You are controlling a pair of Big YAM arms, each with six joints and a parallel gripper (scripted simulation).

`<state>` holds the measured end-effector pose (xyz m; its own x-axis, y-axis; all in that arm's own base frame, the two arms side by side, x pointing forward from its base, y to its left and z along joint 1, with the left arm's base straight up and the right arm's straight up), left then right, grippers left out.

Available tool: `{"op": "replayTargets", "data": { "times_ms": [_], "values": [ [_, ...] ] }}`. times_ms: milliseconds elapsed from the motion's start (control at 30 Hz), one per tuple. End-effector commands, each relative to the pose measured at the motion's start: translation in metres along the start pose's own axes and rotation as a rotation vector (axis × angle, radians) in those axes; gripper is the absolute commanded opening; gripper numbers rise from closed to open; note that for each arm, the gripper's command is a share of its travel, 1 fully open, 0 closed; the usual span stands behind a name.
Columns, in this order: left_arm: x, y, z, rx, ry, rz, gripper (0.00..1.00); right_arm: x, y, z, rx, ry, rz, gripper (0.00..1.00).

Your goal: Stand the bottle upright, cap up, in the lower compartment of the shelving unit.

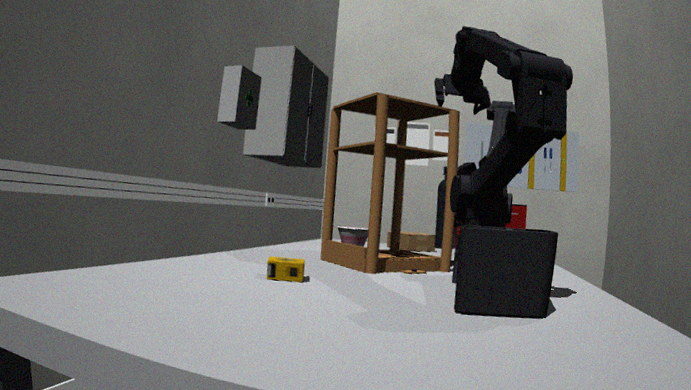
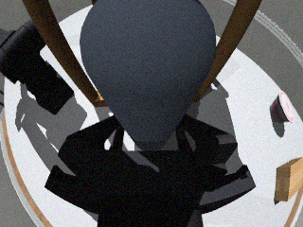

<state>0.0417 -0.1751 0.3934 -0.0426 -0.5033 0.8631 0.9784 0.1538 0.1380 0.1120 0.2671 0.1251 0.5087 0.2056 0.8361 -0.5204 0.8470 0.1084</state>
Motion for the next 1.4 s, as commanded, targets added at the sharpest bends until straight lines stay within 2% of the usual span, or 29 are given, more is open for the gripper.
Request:
{"op": "replayTargets", "data": {
  "times_ms": [0,300,967,1367],
  "values": [
    [0.009,0.001,0.006,0.004,-0.021,0.002,1.00,0.052,0.032,-0.023,0.049,-0.094,-0.059,0.53],
    [0.009,0.001,0.006,0.004,-0.021,0.002,1.00,0.061,0.036,-0.038,0.055,-0.099,-0.070,0.53],
    [0.009,0.001,0.006,0.004,-0.021,0.002,1.00,0.062,0.036,-0.039,0.055,-0.101,-0.071,0.53],
    [0.009,0.001,0.006,0.004,-0.021,0.002,1.00,0.076,0.037,-0.062,0.054,-0.115,-0.061,0.53]
  ]
}}
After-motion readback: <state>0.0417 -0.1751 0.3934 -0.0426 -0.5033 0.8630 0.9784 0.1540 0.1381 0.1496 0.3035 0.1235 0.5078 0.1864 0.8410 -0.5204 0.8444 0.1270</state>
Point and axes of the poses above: on each arm, the point where the finger pads meet when closed, its own z axis back along the fingers, its own y axis across the jaws, x = y × z, the point moved 7 cm from there along z, back along the fingers, and after that the axes turned 9 degrees about -z, right-handed, at the moved point
